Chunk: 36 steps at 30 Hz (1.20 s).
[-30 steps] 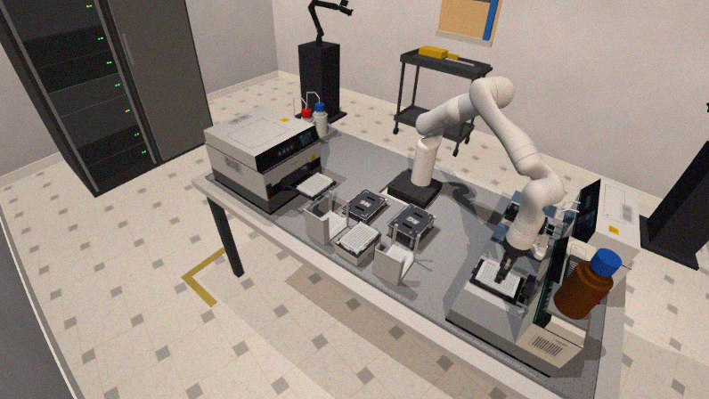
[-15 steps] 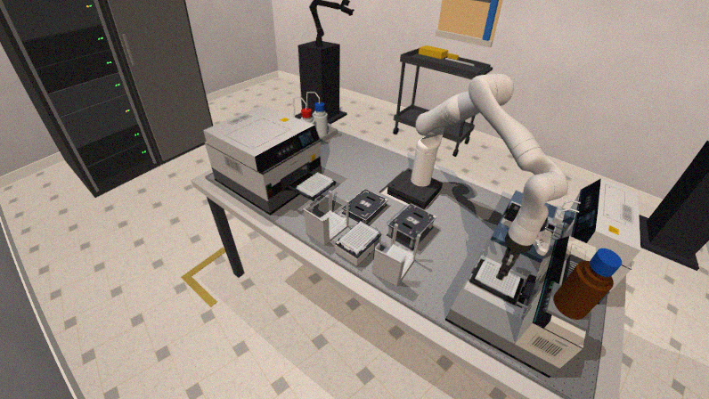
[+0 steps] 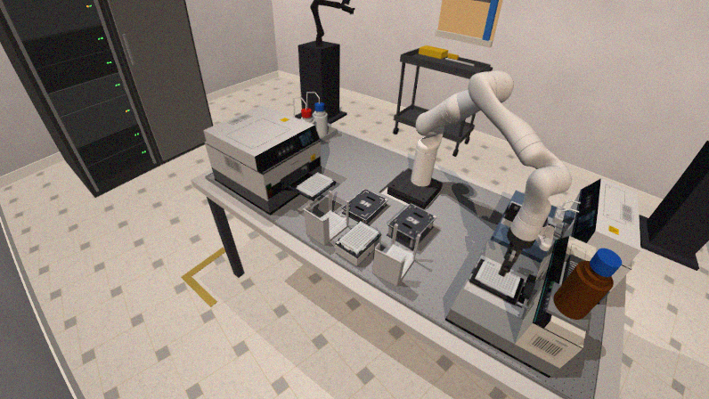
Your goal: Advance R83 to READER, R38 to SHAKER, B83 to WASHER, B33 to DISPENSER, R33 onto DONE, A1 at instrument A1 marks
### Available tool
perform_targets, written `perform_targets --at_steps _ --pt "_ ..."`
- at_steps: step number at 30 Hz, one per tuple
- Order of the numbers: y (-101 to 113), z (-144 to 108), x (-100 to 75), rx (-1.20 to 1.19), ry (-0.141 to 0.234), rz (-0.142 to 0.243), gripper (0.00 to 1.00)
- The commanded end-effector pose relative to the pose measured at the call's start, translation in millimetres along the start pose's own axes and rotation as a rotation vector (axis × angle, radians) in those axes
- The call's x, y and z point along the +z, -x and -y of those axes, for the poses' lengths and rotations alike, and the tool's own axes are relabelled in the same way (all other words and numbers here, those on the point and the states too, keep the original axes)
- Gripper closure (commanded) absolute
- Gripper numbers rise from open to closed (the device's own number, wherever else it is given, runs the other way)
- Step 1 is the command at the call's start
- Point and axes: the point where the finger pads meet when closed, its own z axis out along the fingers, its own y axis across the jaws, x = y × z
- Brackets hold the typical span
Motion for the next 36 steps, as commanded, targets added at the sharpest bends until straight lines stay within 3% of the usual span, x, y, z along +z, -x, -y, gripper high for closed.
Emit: perform_targets --at_steps 1,36 --pt "-3.4 2.2 -9.3 -0.002 -0.001 -0.008 0.00" --pt "-1.1 0.1 -50.6 -0.008 0.000 -0.007 0.00"
